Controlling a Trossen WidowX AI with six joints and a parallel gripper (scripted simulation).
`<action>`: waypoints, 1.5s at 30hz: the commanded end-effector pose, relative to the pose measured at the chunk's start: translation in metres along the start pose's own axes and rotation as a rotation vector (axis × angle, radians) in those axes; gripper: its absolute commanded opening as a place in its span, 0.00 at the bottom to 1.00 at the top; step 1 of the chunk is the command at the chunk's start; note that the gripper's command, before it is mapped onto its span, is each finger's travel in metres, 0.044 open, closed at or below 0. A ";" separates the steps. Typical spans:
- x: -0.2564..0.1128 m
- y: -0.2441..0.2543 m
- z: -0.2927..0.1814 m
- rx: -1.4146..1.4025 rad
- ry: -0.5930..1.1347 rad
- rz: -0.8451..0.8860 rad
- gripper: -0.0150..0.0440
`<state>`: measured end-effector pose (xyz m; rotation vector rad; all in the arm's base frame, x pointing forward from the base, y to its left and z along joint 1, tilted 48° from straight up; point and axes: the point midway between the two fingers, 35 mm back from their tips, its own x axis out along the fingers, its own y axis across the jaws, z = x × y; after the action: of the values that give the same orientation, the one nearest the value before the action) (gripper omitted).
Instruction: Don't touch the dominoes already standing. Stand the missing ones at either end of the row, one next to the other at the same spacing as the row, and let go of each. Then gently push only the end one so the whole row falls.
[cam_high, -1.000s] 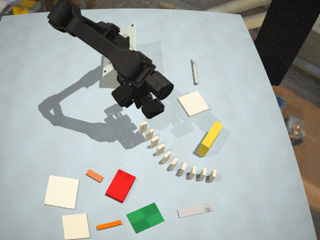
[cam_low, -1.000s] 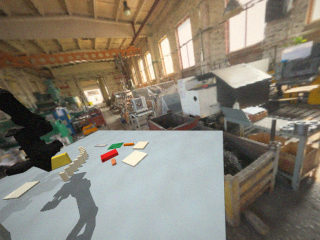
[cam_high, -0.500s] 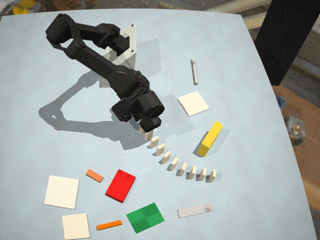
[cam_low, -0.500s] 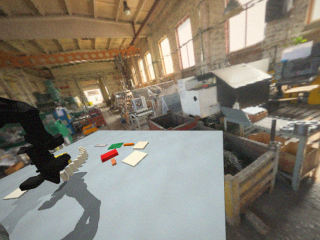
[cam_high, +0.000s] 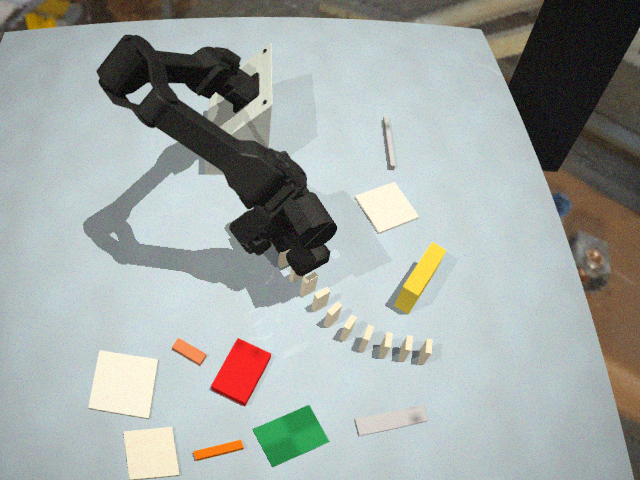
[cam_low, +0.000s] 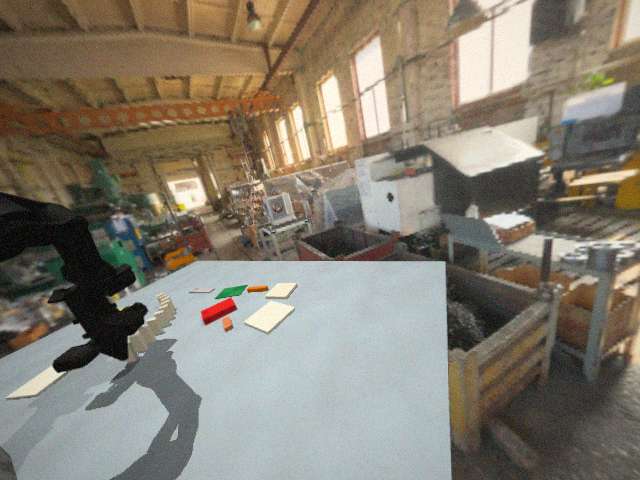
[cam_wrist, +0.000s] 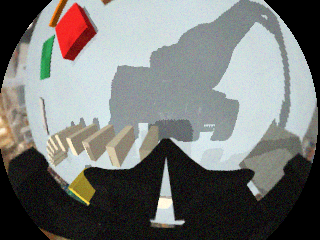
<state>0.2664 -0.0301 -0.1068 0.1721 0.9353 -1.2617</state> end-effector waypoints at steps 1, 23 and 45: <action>0.002 0.007 -0.001 -0.006 -0.003 -0.006 0.25; -0.059 0.036 -0.002 -0.005 -0.001 -0.004 0.25; -0.059 0.036 -0.002 -0.005 -0.001 -0.004 0.25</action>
<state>0.2965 0.0271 -0.0814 0.1665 0.9408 -1.2591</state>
